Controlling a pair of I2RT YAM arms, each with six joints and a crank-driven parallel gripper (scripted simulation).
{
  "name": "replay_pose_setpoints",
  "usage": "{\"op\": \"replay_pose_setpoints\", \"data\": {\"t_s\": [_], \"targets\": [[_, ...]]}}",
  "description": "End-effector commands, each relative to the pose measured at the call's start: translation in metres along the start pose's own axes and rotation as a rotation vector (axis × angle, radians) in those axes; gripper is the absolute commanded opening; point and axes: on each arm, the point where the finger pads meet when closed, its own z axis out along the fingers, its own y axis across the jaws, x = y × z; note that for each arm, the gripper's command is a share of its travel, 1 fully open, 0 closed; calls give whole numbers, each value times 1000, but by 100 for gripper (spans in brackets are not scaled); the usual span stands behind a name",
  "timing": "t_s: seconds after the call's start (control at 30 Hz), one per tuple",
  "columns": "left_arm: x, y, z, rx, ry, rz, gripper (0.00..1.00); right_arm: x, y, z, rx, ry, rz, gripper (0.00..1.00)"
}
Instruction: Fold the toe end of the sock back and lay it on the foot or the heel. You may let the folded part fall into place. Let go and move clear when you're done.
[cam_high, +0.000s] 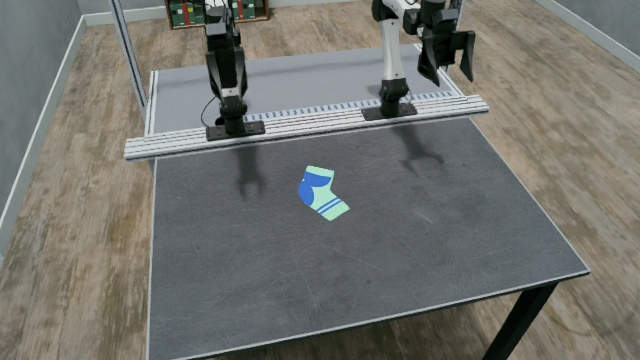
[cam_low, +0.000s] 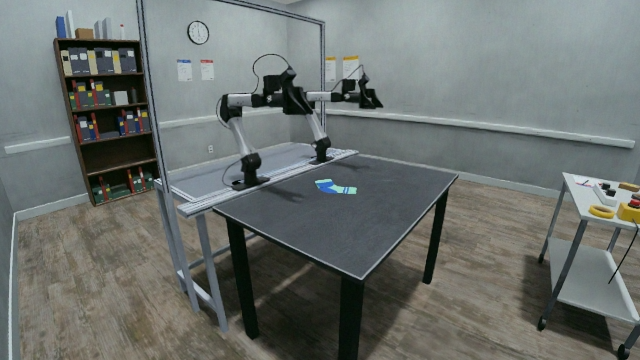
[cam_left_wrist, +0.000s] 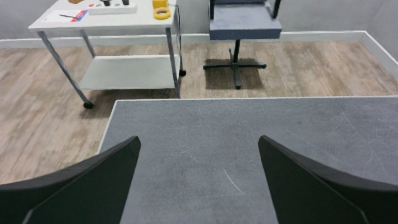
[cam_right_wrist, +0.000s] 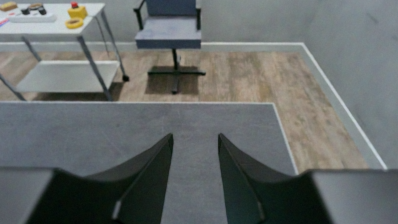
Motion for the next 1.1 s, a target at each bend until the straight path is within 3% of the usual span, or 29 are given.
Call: {"op": "replay_pose_setpoints", "data": {"t_s": [0.0, 1.07], "targets": [[-30, 5, -2, -20, -77, -10, 100, -12, 0, 0, 3, -31, 7, 40], [-32, 6, -4, -22, -84, -10, 100, -11, -1, 1, 6, -33, 6, 40]]}}
